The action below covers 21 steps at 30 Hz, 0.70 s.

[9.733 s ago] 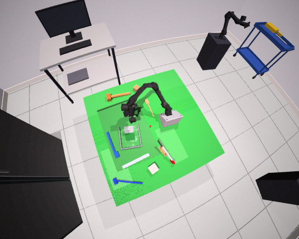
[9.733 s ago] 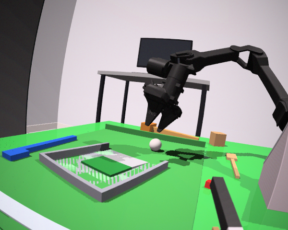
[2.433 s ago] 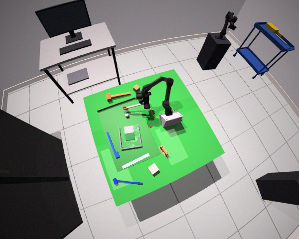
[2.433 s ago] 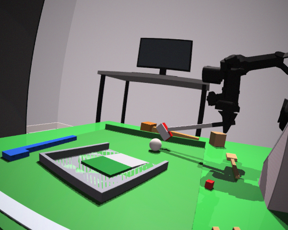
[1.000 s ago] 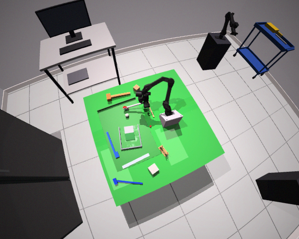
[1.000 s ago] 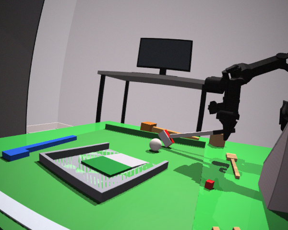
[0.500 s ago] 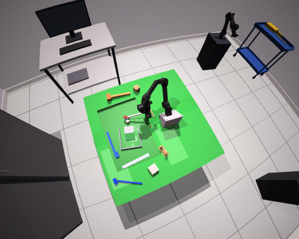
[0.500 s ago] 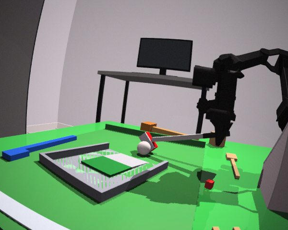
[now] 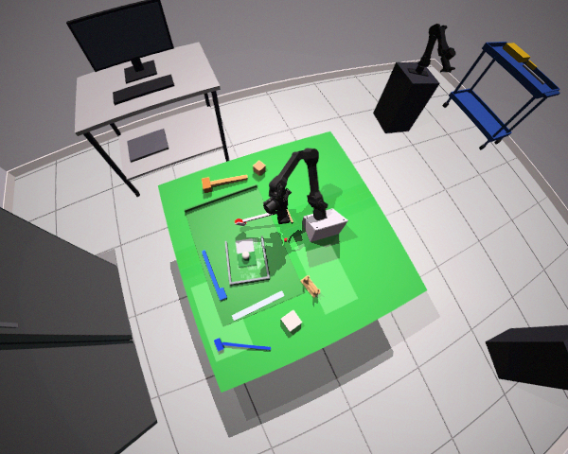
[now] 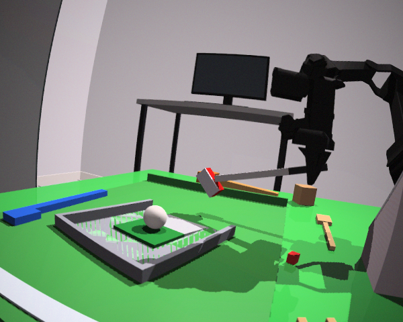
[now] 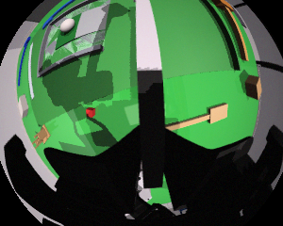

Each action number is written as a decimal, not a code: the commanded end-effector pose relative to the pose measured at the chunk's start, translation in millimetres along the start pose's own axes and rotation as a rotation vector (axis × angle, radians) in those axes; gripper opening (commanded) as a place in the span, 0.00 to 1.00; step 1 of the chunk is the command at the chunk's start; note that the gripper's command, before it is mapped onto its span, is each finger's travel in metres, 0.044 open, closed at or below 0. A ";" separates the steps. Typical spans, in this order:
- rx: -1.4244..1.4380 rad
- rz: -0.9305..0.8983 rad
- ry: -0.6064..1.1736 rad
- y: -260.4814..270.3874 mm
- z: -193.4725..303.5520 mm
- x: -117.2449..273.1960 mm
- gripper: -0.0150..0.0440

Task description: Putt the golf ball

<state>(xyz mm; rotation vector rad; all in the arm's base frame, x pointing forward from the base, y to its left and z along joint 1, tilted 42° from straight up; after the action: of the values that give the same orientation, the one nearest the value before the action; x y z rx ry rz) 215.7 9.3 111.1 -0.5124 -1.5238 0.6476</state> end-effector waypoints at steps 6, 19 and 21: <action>0.000 0.000 -0.003 0.0 0.0 8.6 0.25; 0.000 0.000 -0.003 0.0 0.0 8.6 0.25; 0.000 0.000 -0.003 0.0 0.0 8.6 0.25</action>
<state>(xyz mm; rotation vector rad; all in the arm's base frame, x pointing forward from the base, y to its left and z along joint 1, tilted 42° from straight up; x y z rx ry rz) 214.8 14.9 117.7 -0.5153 -1.5253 0.6449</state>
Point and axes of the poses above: the point midway between the two fingers, 35 mm back from their tips, its own x axis back along the fingers, its own y axis across the jaws, z = x × y, the point moved 3 cm from there along x, back along the fingers, and after that the axes turned 9 degrees about x, right-handed, at the moved point
